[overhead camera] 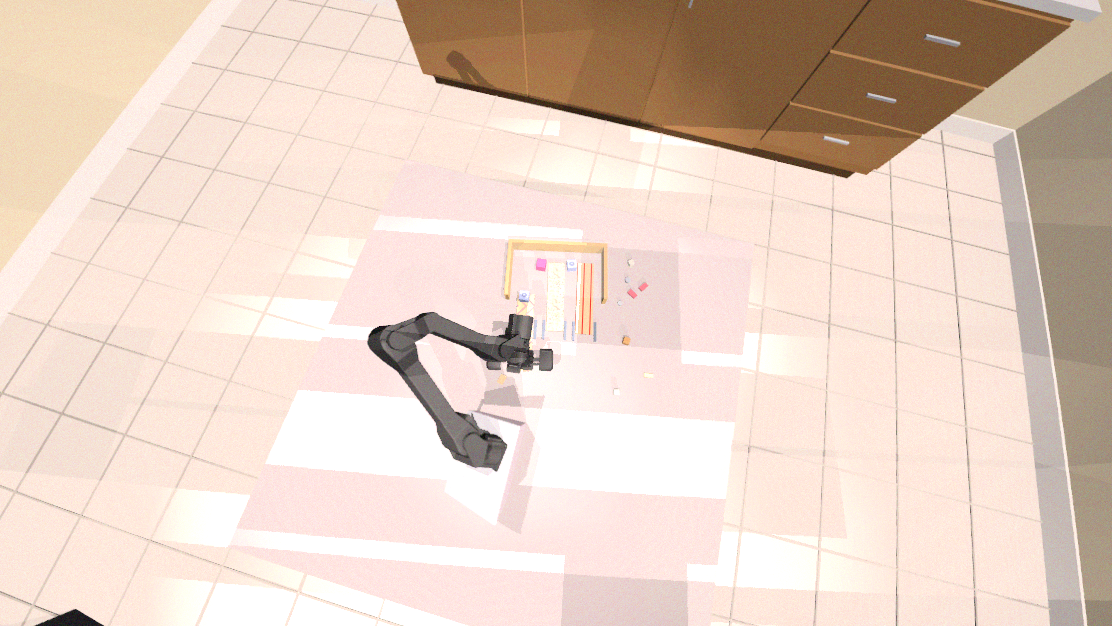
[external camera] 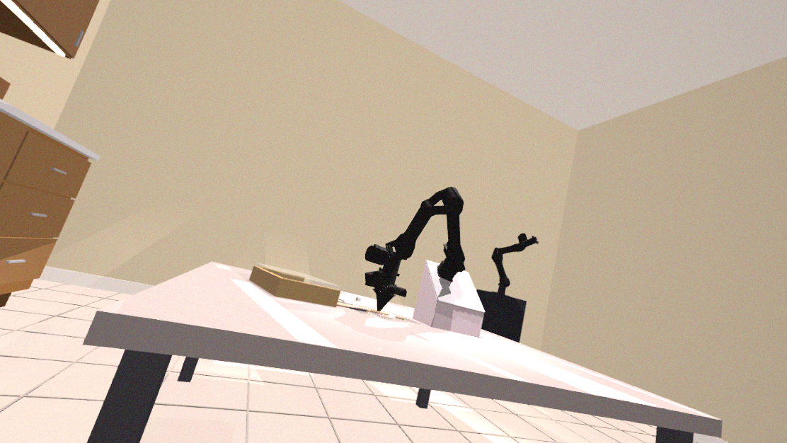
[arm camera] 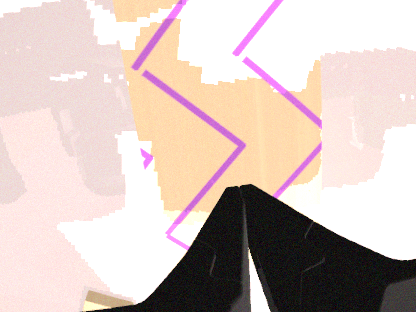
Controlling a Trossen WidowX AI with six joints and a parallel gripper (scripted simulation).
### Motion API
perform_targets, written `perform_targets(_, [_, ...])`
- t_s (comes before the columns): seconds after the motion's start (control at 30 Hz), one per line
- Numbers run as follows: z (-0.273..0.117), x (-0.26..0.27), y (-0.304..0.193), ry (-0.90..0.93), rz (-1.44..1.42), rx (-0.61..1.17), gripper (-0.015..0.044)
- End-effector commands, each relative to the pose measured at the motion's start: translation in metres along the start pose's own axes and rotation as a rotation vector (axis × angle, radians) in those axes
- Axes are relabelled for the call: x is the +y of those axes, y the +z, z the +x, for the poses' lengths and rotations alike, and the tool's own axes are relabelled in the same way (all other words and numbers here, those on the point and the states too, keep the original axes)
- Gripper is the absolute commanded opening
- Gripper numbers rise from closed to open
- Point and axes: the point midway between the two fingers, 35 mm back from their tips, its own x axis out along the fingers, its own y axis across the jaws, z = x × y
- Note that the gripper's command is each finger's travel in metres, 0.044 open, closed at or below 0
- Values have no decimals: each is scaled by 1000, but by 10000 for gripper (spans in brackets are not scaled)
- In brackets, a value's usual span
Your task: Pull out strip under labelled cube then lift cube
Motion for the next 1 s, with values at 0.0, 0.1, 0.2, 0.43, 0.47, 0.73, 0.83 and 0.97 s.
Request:
perform_targets(0.0, [3, 2, -16, 6, 9, 29, 0])
perform_targets(0.1, [3, 2, -20, 6, 10, 29, 0])
perform_targets(0.2, [3, 2, -25, 6, 10, 30, 0])
perform_targets(0.43, [3, 2, -34, 6, 10, 30, 0])
perform_targets(0.47, [3, 2, -35, 6, 10, 30, 0])
perform_targets(0.73, [2, 2, -46, 6, 11, 31, 0])
perform_targets(0.83, [2, 2, -49, 6, 11, 31, 0])
perform_targets(0.97, [2, 2, -54, 6, 11, 31, 0])
